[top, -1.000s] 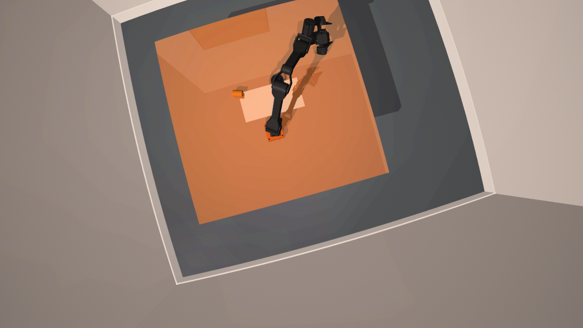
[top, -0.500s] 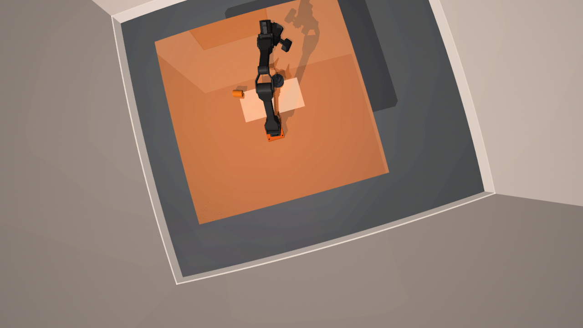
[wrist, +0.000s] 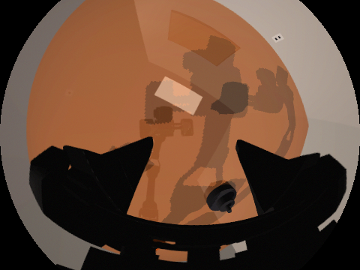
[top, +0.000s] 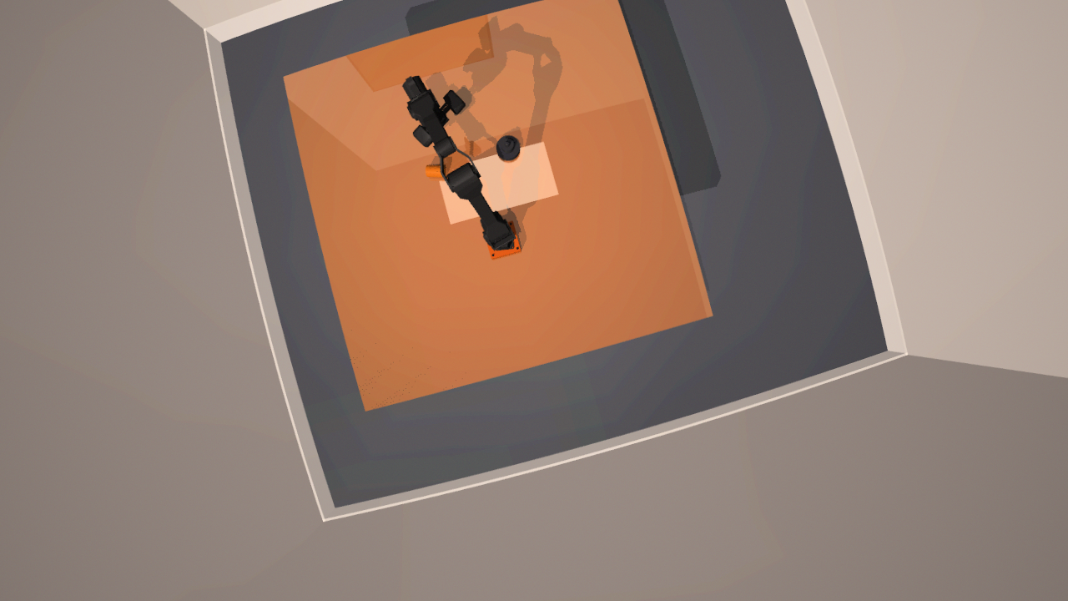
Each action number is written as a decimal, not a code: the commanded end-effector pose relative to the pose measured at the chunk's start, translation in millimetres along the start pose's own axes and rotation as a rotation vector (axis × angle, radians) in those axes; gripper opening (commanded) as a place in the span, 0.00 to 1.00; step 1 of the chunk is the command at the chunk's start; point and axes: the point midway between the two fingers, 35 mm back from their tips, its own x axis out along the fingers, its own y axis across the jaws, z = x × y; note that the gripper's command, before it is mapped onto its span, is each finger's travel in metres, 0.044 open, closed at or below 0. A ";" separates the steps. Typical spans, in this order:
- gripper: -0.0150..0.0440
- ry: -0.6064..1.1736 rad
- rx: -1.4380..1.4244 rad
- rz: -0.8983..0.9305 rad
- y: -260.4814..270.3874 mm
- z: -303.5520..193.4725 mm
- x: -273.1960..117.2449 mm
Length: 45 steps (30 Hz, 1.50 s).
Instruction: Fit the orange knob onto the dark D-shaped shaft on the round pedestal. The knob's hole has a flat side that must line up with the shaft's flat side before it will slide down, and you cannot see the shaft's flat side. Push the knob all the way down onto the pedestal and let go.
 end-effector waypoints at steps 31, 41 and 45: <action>1.00 0.121 -0.743 0.317 141.7 -56.5 -1.8; 1.00 0.121 -0.743 0.317 145.6 -60.1 13.6; 1.00 0.121 -0.743 0.317 147.2 -61.8 19.7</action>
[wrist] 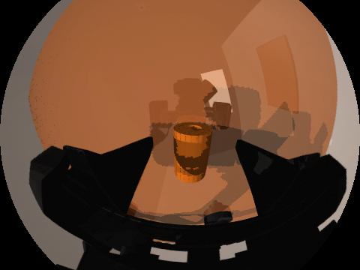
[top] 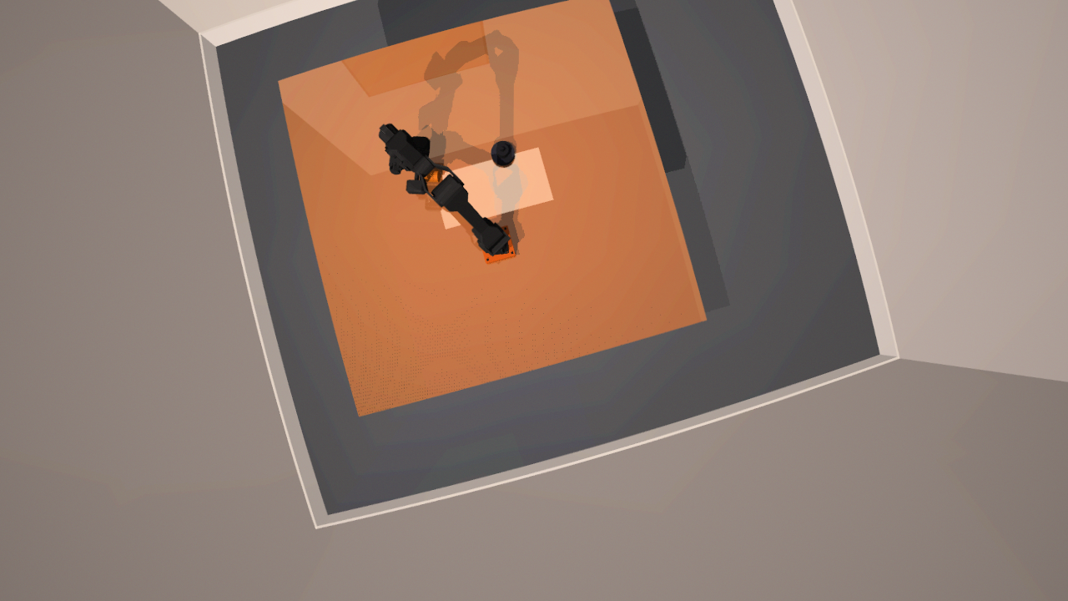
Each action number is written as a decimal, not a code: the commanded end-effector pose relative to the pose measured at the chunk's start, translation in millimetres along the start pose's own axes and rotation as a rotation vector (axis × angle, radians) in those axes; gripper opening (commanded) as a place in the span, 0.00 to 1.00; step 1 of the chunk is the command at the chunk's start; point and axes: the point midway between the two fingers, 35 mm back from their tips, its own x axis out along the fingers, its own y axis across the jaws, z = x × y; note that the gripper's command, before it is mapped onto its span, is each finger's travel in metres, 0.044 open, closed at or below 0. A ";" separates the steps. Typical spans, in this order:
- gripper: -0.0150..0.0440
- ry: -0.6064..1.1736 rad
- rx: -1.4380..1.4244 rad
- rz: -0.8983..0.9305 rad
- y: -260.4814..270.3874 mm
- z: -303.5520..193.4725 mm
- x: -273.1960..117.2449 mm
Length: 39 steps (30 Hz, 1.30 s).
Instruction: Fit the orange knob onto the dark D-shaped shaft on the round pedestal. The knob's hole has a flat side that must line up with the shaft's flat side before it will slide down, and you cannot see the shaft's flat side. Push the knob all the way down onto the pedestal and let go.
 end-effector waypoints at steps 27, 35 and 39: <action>0.63 0.008 0.000 0.013 2.9 -2.3 18.4; 0.56 0.008 0.000 0.013 2.9 -2.3 18.4; 0.56 -0.009 0.000 0.012 2.7 -3.2 17.3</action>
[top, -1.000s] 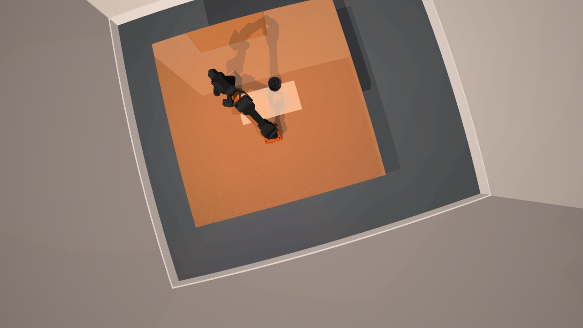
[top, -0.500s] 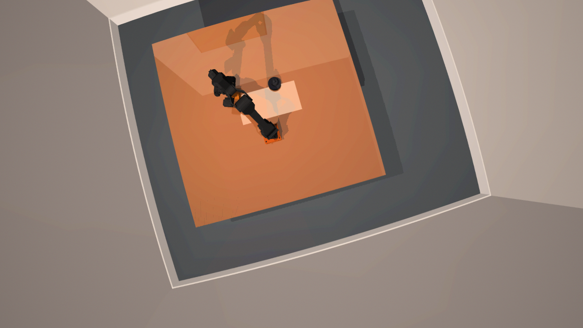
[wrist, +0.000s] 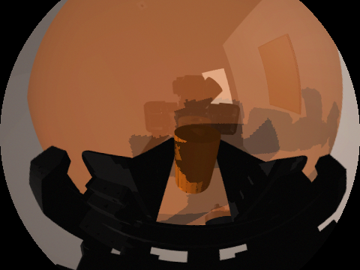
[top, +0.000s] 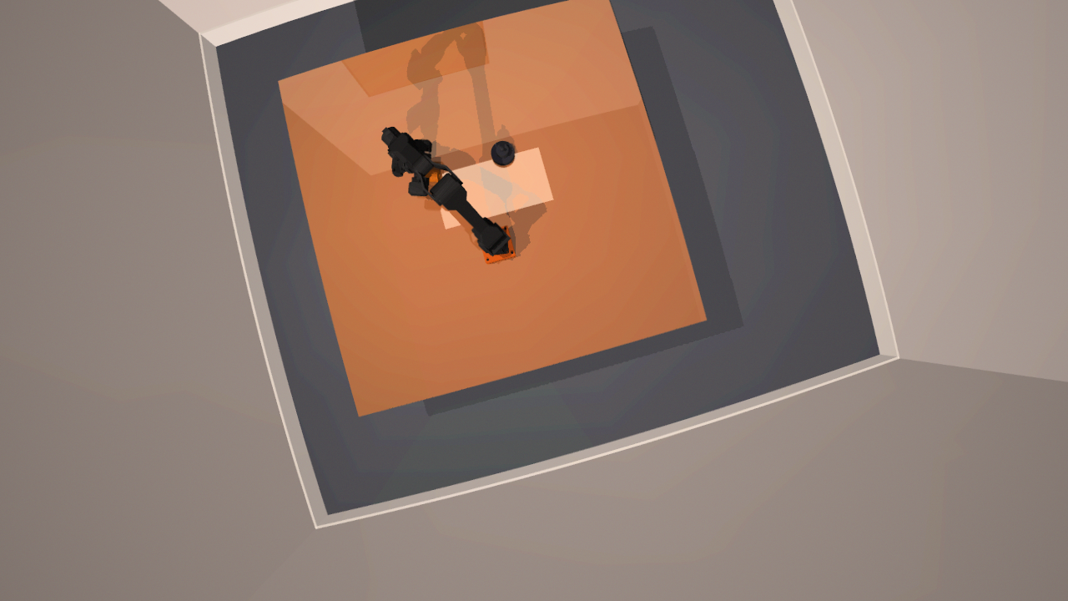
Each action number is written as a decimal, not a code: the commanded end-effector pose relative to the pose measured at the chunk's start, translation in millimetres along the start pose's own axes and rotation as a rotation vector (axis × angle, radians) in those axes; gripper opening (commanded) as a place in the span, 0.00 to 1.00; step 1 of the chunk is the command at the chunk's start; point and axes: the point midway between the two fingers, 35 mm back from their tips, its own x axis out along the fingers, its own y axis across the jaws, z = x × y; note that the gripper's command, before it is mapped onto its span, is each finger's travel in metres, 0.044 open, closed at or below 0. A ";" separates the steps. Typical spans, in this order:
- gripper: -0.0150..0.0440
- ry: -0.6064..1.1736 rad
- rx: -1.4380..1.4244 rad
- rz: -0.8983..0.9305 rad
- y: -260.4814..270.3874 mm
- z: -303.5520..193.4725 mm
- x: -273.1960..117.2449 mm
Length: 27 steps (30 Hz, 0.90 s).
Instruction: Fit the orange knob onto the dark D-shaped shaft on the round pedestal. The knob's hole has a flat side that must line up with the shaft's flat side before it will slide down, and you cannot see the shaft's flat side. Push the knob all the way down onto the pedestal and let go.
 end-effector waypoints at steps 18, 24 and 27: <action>0.56 -0.297 0.000 -0.001 -0.4 -15.9 -10.7; 0.56 -0.382 0.000 -0.002 -0.5 -21.1 -12.8; 0.56 -0.425 0.001 -0.002 -0.5 -23.7 -13.7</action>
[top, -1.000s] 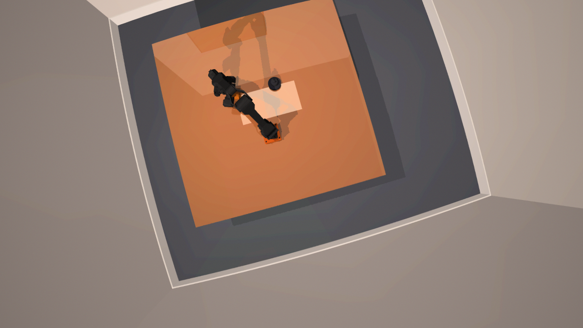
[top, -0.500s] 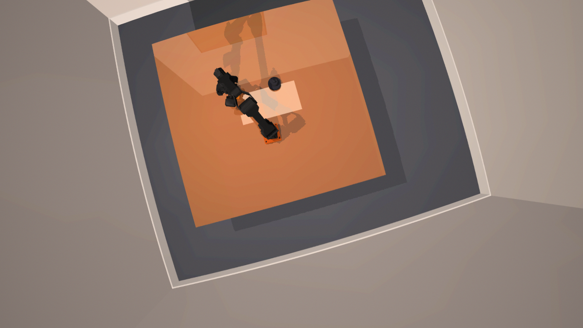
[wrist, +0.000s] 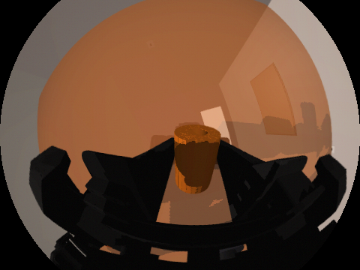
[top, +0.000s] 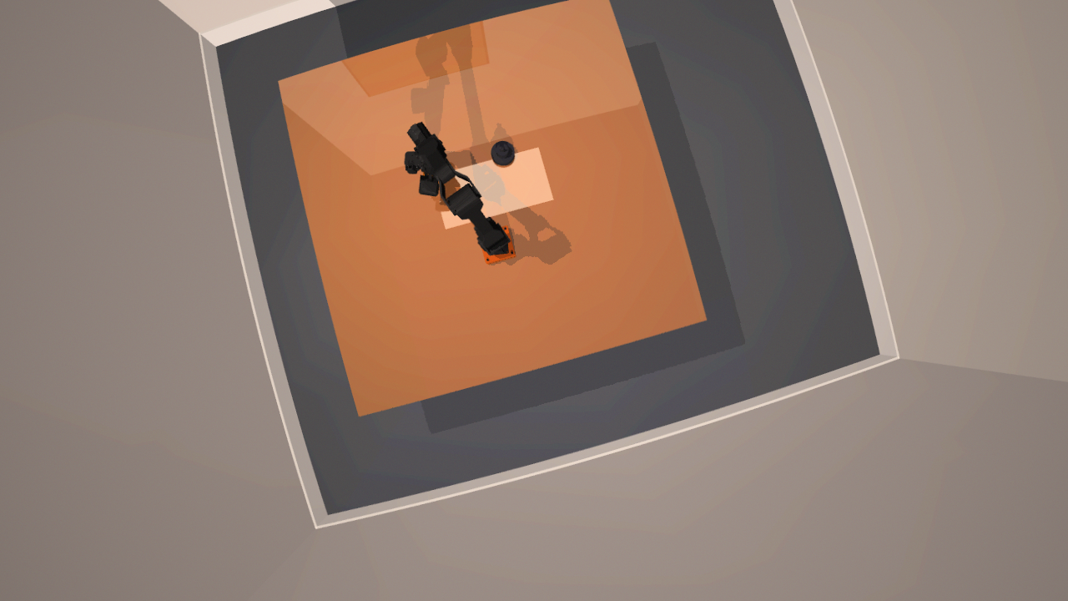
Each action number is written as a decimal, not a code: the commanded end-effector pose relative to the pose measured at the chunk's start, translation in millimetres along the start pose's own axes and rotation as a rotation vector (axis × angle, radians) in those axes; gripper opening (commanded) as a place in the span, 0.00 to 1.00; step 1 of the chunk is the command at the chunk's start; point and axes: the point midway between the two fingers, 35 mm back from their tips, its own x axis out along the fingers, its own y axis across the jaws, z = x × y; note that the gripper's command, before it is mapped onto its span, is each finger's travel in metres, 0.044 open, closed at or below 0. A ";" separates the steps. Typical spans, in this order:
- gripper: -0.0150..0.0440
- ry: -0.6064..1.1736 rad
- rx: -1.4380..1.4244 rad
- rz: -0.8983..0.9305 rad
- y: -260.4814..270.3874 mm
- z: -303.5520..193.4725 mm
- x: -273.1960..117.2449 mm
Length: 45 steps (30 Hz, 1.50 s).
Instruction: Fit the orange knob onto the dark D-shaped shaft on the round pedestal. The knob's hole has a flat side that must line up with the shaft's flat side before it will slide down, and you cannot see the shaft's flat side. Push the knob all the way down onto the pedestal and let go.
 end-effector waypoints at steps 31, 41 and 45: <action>0.56 -0.478 -0.002 -0.001 0.7 -28.7 -15.2; 0.56 -0.651 -0.001 -0.001 0.8 -40.3 -17.1; 0.56 -0.720 0.000 -0.001 0.9 -45.0 -17.3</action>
